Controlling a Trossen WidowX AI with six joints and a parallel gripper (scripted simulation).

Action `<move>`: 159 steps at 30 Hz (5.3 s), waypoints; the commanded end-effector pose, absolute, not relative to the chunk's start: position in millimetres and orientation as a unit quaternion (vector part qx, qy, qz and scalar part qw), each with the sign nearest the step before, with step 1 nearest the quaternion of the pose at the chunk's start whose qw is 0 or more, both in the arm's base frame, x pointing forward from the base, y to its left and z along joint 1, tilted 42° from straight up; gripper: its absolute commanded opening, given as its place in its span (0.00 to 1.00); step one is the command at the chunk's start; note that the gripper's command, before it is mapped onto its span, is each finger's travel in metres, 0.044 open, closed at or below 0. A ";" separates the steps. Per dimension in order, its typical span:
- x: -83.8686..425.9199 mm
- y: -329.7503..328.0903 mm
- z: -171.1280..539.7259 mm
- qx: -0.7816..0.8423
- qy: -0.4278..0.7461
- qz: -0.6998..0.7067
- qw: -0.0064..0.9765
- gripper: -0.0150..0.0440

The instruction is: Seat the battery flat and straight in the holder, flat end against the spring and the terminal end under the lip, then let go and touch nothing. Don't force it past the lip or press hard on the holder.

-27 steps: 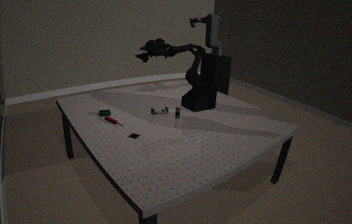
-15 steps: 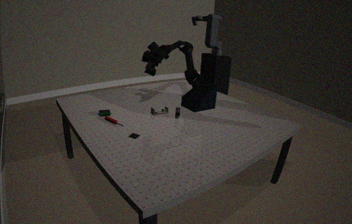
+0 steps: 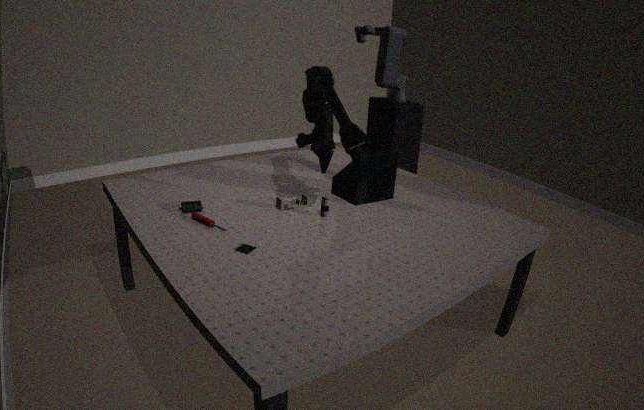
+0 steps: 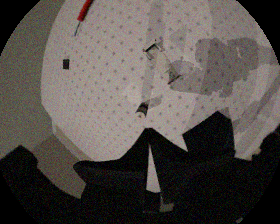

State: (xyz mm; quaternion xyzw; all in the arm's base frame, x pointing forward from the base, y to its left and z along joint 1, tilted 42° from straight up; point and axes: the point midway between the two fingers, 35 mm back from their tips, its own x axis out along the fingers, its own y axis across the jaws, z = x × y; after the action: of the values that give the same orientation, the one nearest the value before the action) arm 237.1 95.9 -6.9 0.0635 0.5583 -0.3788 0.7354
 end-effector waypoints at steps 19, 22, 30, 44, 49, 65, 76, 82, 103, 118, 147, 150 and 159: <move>218.1 38.8 -76.3 -0.002 0.526 -0.451 0.721 0.25; 218.9 39.5 -76.7 -0.002 0.526 -0.451 0.721 0.25; 227.9 47.2 -81.8 -0.002 0.526 -0.451 0.721 0.25; 243.2 61.0 -91.9 -0.001 0.526 -0.451 0.721 0.25; 248.4 65.8 -95.8 -0.001 0.526 -0.451 0.721 0.25; 259.2 76.8 -104.7 -0.004 0.527 -0.450 0.721 0.25; 259.3 132.6 -47.1 0.001 0.527 -0.449 0.721 0.25; 259.5 131.1 -48.7 -0.002 0.527 -0.447 0.723 0.25; 275.4 103.3 -104.9 -0.475 0.692 0.009 0.543 0.67; 276.5 100.4 -109.9 -0.512 0.690 0.057 0.509 0.67; 278.7 73.0 -141.4 -0.513 0.689 0.056 0.509 0.67; 278.7 69.7 -144.9 -0.513 0.689 0.056 0.509 0.67; 278.5 66.9 -147.8 -0.513 0.690 0.056 0.508 0.45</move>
State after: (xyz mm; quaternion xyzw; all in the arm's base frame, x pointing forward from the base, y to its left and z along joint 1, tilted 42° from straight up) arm 279.3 68.3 -147.2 -0.5100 0.6898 0.0543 0.5110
